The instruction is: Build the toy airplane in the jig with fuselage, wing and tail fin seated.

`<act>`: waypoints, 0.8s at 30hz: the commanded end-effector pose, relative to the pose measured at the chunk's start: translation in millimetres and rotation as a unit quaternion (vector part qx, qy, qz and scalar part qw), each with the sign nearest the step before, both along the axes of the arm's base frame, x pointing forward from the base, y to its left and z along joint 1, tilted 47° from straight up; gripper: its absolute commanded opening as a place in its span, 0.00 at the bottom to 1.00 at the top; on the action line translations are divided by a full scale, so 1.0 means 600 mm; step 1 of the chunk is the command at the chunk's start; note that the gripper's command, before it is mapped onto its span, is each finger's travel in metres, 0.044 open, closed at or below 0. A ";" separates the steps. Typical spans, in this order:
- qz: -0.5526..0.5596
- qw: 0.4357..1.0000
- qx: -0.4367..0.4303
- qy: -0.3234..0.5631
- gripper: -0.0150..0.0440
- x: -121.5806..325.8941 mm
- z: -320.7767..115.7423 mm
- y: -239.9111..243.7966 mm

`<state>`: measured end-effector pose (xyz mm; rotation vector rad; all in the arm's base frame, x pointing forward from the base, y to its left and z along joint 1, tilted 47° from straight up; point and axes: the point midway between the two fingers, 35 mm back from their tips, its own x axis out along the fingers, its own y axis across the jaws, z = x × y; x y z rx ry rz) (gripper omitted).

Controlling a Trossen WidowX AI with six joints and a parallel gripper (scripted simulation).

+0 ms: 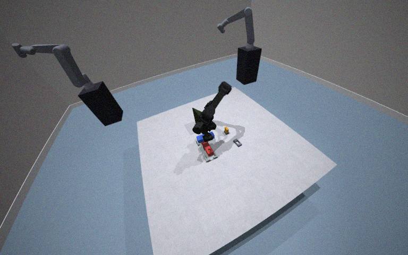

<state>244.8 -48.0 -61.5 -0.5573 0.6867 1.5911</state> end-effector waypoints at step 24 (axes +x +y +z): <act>0.039 0.999 0.011 -0.033 0.59 -0.025 -0.018 -0.006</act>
